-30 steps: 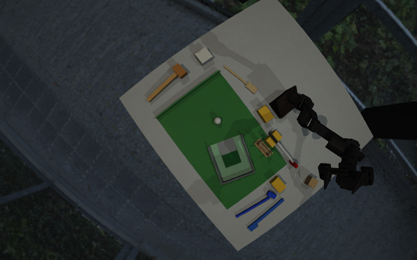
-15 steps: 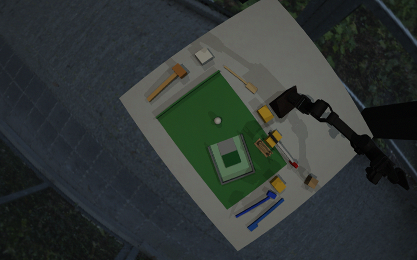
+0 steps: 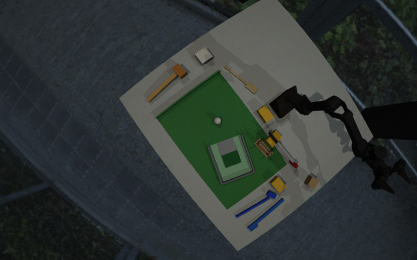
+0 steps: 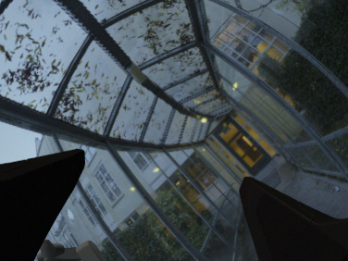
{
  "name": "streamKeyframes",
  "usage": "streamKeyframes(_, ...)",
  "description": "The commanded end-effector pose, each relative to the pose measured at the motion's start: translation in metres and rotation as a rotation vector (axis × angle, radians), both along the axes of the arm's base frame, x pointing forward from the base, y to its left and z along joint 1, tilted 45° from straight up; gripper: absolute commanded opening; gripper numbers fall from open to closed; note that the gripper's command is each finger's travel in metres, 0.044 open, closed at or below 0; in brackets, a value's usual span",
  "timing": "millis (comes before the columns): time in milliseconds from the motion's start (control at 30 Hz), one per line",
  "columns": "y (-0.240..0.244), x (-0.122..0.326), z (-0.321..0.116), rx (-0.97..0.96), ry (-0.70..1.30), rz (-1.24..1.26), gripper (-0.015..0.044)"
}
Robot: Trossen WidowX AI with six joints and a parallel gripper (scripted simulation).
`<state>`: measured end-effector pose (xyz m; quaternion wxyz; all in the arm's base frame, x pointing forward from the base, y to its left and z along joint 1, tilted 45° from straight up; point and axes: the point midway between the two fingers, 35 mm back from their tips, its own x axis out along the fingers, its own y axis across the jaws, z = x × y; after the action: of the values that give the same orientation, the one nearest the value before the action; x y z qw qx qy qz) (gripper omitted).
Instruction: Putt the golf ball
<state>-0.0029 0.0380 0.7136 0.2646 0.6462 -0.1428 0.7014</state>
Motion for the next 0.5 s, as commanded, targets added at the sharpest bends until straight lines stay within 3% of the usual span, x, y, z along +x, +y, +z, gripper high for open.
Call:
streamKeyframes(0,0.059,0.005,-0.017,-0.179,-0.077,-0.225,0.044)
streamKeyframes(100,0.098,0.017,-0.035,-0.31,-0.137,-0.384,0.044)
streamKeyframes(467,0.163,0.064,-0.082,-0.59,-0.237,-0.71,0.044)
